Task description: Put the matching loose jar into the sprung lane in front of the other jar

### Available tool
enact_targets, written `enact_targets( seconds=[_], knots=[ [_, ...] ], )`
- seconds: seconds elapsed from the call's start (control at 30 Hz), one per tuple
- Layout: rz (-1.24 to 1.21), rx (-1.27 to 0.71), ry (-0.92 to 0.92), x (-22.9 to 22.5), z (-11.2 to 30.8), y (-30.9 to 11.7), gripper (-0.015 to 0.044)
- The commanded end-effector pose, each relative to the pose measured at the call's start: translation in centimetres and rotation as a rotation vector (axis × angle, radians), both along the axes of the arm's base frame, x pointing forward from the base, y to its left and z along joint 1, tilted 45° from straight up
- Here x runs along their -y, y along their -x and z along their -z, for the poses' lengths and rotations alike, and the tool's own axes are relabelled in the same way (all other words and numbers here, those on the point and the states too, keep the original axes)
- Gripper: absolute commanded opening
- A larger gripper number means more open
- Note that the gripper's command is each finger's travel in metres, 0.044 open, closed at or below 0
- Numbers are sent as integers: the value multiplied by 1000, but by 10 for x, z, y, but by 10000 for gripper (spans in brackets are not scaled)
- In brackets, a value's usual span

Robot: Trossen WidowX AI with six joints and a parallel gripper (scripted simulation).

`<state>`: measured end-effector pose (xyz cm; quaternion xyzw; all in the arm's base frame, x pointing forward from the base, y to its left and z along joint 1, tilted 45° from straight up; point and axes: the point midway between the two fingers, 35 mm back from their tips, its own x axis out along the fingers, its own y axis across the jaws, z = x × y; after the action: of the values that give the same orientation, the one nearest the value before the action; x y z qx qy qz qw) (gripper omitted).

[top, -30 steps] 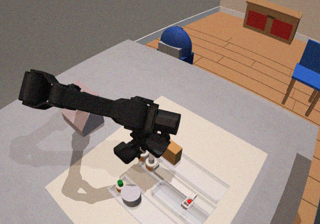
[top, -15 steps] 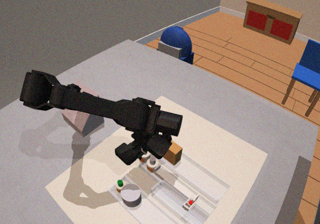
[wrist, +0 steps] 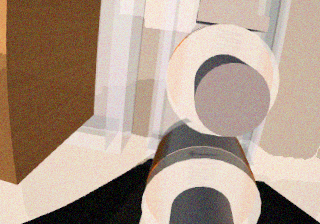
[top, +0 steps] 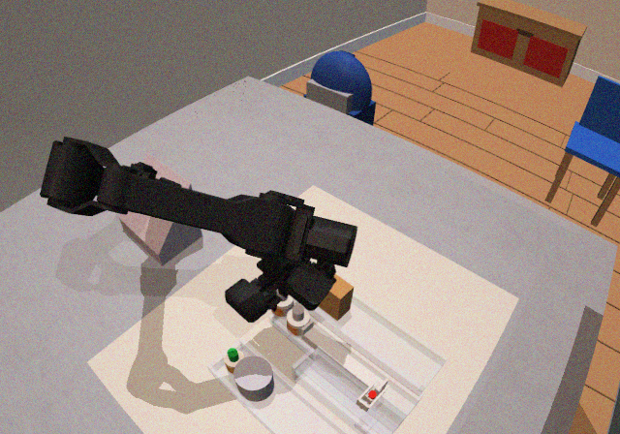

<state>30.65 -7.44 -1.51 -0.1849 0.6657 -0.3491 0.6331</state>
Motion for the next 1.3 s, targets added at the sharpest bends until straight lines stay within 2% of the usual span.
enact_targets(
  seconds=[0.0, 1.27],
  knots=[
    [-7, 21, 8, 1, -4, -9, 0],
    [-7, 22, 9, 3, -9, -23, 0]
  ],
)
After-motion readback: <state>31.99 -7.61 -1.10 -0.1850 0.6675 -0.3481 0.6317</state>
